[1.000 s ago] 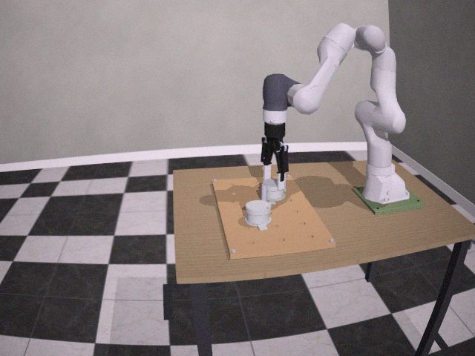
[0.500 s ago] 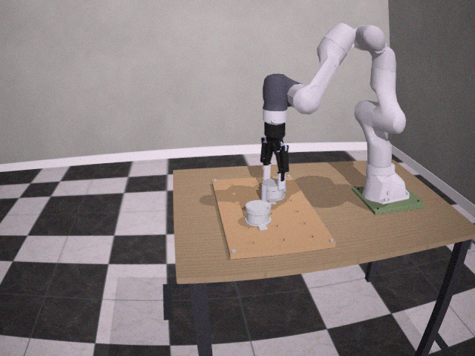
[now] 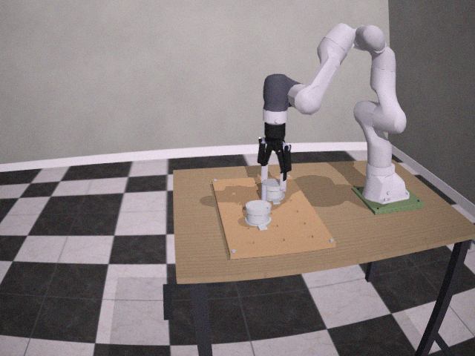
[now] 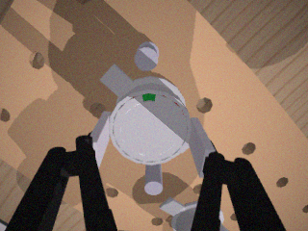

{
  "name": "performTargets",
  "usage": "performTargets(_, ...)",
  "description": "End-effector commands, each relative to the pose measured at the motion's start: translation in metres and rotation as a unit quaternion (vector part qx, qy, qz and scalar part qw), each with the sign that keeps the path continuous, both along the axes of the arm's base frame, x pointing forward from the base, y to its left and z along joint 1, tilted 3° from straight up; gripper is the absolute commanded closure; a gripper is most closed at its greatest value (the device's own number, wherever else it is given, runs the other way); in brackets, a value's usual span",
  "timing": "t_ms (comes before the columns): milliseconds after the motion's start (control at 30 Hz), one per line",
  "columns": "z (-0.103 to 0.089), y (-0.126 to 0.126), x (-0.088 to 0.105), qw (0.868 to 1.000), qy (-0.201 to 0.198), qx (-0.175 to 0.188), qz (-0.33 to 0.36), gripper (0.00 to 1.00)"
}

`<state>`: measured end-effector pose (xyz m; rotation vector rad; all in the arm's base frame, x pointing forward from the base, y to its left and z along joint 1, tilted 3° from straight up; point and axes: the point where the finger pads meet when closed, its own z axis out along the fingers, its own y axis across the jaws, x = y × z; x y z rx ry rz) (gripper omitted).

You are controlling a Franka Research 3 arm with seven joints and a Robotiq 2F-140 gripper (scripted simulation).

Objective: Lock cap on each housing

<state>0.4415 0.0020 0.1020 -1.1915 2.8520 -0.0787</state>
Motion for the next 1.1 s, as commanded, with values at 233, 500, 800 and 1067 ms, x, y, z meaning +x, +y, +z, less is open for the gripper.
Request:
performTargets(233,-0.0019,-0.0014,-0.0022,0.998,0.007,0.0,0.069,0.9)
performTargets(500,-0.0019,-0.0014,-0.0022,0.992,0.008,-0.003,0.128,0.9)
performTargets(800,-0.0019,-0.0014,-0.0022,0.974,0.01,-0.009,0.227,0.9)
performTargets(1067,-0.0019,-0.0014,-0.0022,0.966,0.011,-0.011,0.257,0.9)
